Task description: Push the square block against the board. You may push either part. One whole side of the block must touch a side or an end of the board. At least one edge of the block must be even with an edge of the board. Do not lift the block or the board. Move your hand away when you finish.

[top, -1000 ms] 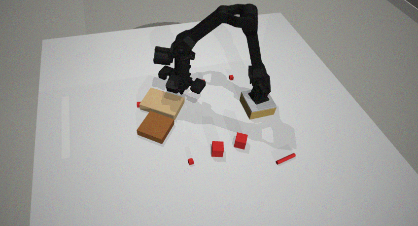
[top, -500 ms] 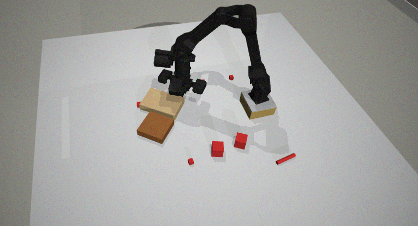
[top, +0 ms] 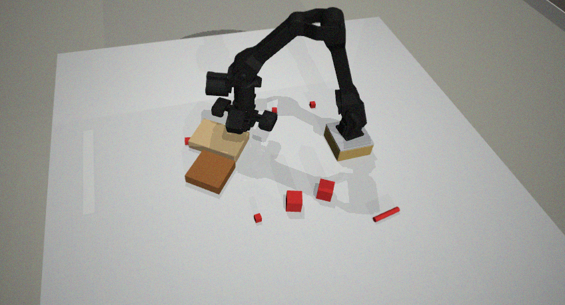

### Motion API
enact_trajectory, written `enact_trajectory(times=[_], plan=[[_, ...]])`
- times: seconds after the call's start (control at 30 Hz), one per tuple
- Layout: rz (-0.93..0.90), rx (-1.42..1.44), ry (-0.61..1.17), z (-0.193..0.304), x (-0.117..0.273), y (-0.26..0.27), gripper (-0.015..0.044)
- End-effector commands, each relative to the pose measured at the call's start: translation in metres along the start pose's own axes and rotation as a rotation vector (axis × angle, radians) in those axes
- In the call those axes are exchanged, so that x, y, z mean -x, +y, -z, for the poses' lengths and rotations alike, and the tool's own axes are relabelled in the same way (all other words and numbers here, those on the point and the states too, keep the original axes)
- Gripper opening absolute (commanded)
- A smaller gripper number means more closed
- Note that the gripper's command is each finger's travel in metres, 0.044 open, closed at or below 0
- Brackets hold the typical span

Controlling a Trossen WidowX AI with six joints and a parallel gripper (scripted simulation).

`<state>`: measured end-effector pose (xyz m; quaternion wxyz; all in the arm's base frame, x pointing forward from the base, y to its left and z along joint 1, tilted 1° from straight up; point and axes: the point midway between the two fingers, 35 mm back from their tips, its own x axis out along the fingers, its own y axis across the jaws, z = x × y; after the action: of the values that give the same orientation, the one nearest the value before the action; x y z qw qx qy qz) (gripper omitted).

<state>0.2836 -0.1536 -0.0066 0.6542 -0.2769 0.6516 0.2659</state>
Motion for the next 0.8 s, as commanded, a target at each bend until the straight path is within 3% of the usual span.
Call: enact_trajectory(times=[0.0,0.77], plan=[[0.006,-0.003,-0.005,-0.007,0.002,-0.003,0.0],[0.007,-0.003,-0.004,0.009,0.002,-0.003,0.0]])
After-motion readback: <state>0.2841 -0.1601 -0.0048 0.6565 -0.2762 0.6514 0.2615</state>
